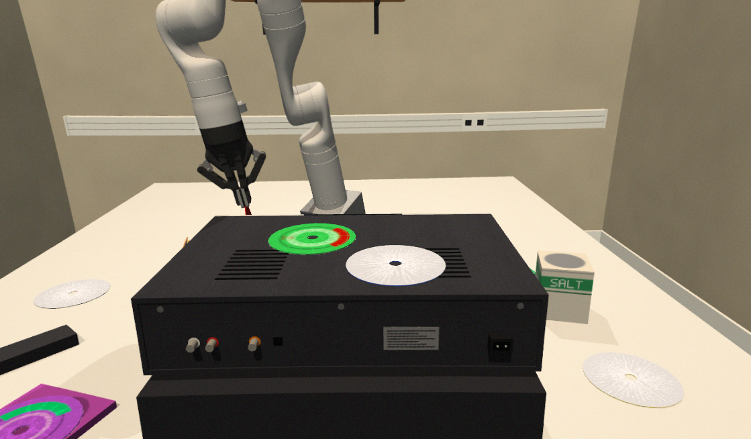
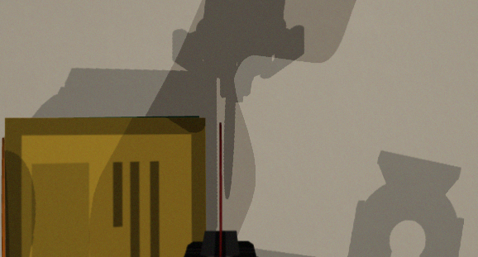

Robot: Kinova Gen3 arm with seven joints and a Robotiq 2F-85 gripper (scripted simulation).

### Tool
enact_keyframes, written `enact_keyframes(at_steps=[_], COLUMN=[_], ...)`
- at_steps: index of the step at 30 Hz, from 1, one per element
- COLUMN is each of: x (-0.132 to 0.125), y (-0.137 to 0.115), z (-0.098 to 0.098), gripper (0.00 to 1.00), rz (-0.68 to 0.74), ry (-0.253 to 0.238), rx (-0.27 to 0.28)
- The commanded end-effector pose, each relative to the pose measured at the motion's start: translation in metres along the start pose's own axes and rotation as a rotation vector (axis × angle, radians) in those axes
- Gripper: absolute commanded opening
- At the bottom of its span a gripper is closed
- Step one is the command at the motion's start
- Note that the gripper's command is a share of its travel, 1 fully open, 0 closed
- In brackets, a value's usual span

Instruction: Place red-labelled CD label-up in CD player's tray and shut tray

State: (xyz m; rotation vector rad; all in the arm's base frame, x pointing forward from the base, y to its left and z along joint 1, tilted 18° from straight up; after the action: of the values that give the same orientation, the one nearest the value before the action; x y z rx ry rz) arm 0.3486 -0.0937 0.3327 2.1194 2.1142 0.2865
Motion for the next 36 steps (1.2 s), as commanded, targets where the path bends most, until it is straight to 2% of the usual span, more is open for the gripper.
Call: enact_keyframes(at_steps=[1, 16, 36], x=[0.003, 0.009, 0.016], y=[0.001, -0.001, -0.002], z=[-0.007, -0.043, -0.079], gripper=[0.11, 0.11, 0.11], rz=[-0.004, -0.003, -0.011], ry=[0.002, 0.001, 0.009], rx=[-0.007, -0.007, -0.009])
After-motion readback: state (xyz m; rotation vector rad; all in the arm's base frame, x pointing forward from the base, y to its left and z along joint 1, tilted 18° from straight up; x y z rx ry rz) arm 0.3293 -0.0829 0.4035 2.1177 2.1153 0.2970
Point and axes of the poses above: the point where the finger pads meet when closed, its own z axis out along the fingers, its own x axis across the jaws, y = z × x, the point moved 8 cm from there along -z, back along the fingers, and after that the axes turned 14 degrees about z, right-handed, at the moved point
